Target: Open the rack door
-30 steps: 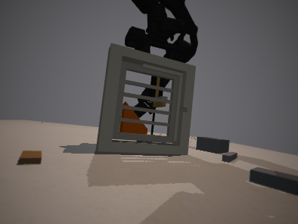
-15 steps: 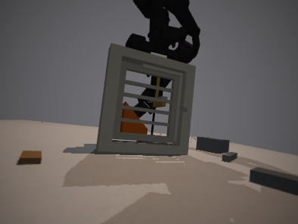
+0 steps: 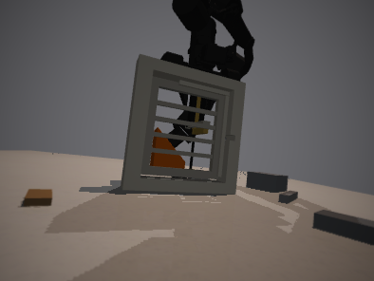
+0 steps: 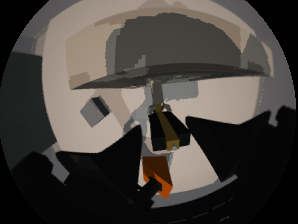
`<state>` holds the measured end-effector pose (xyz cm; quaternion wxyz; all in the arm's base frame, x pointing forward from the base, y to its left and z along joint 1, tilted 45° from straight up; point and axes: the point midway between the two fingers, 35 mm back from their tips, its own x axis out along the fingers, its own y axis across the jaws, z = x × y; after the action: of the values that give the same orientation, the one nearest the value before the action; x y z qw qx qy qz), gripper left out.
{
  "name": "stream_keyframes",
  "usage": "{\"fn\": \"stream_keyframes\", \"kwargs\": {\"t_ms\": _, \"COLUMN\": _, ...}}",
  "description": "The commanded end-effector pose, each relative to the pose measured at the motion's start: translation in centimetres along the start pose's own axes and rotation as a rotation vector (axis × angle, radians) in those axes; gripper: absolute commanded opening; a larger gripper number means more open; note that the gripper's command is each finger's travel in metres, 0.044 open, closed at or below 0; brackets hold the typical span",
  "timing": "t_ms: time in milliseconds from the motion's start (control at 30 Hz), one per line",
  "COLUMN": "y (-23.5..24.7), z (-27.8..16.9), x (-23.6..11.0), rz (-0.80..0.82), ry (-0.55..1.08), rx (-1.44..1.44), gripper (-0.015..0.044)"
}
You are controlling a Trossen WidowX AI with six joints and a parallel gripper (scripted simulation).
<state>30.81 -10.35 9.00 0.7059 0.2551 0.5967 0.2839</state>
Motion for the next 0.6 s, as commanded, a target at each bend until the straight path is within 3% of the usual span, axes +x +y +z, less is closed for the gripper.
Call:
{"fn": "stream_keyframes", "kwargs": {"t_ms": 0, "y": -0.03, "z": -0.15, "x": 0.84, "rz": -0.009, "ry": 0.027, "rx": 0.010, "gripper": 0.0282}}
{"fn": "stream_keyframes", "kwargs": {"t_ms": 133, "y": -0.01, "z": -0.14, "x": 1.21, "rz": -0.015, "ry": 0.039, "rx": 0.013, "gripper": 0.0282}}
{"fn": "stream_keyframes", "kwargs": {"t_ms": 367, "y": -0.01, "z": -0.14, "x": 1.21, "rz": -0.015, "ry": 0.039, "rx": 0.013, "gripper": 0.0098}}
{"fn": "stream_keyframes", "kwargs": {"t_ms": 567, "y": -0.01, "z": -0.14, "x": 1.21, "rz": -0.015, "ry": 0.039, "rx": 0.013, "gripper": 0.0058}}
